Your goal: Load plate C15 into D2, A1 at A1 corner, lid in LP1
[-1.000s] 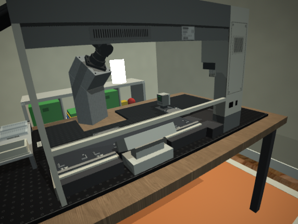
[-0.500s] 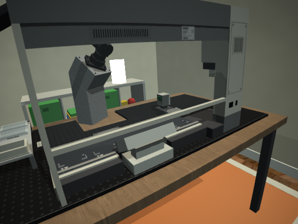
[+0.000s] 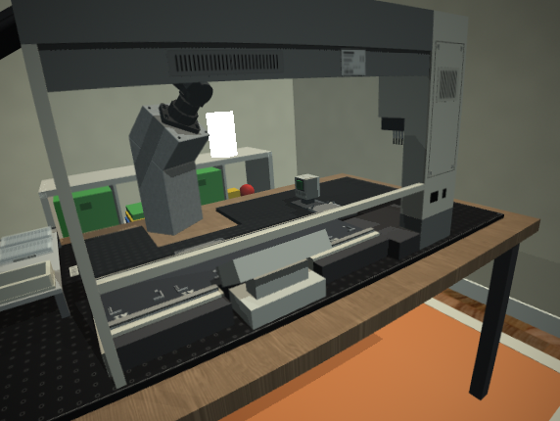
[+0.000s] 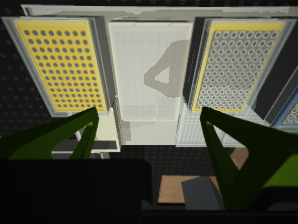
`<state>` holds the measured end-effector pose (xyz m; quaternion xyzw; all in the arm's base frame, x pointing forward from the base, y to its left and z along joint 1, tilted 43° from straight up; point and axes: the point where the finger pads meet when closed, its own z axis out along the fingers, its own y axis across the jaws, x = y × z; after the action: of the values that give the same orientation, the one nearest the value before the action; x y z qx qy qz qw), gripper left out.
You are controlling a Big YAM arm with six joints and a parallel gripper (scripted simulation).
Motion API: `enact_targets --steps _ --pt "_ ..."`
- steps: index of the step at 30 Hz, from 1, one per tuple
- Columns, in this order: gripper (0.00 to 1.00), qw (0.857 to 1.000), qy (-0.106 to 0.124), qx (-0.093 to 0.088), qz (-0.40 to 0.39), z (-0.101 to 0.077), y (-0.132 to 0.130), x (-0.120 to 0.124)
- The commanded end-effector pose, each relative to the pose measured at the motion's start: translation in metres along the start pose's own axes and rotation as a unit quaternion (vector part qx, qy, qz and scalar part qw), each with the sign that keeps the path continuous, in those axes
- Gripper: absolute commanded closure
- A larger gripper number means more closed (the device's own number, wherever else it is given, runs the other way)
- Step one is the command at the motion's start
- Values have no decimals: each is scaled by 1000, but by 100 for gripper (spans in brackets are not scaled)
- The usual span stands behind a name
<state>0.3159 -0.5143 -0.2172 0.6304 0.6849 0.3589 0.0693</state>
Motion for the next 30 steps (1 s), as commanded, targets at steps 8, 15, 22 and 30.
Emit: enact_targets --steps 8,15,22,30 --pt "0 999 -27 -8 -16 -33 79 -16" --pt "0 999 -27 -9 -16 -33 104 -15" --pt "0 999 -26 -10 -17 -33 141 -13" --pt "0 999 -41 -17 0 -55 124 -25"
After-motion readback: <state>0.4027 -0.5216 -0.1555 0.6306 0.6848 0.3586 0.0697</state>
